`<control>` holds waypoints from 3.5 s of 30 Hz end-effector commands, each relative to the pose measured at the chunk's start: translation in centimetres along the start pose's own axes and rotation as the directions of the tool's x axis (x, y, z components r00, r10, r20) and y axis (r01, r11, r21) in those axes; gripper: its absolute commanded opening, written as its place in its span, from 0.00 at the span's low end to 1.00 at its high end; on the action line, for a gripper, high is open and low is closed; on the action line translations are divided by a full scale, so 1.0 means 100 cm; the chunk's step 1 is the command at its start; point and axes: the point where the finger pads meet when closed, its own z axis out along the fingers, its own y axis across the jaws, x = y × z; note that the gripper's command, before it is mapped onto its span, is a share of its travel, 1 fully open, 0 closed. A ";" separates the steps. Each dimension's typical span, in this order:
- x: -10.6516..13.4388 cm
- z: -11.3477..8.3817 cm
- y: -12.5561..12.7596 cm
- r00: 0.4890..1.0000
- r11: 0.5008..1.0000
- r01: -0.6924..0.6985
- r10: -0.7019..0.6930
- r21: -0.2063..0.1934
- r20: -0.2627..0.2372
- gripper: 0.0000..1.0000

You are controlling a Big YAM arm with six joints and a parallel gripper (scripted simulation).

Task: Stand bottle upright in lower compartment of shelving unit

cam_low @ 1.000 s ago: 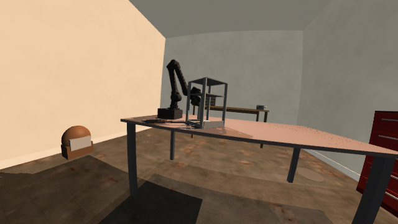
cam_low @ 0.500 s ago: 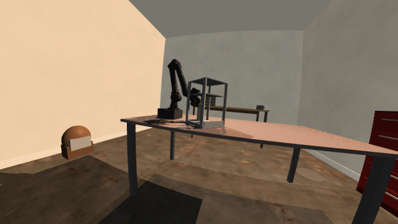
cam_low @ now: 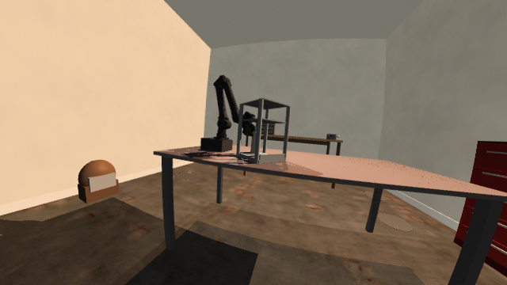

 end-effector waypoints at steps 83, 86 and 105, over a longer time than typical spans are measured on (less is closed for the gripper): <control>0.004 -0.025 0.004 1.000 1.000 -0.014 0.014 -0.009 0.022 0.81; 0.006 -0.028 0.004 1.000 1.000 -0.014 0.014 -0.009 0.022 0.81; 0.021 -0.073 0.008 0.999 1.000 -0.024 0.024 -0.015 0.033 0.81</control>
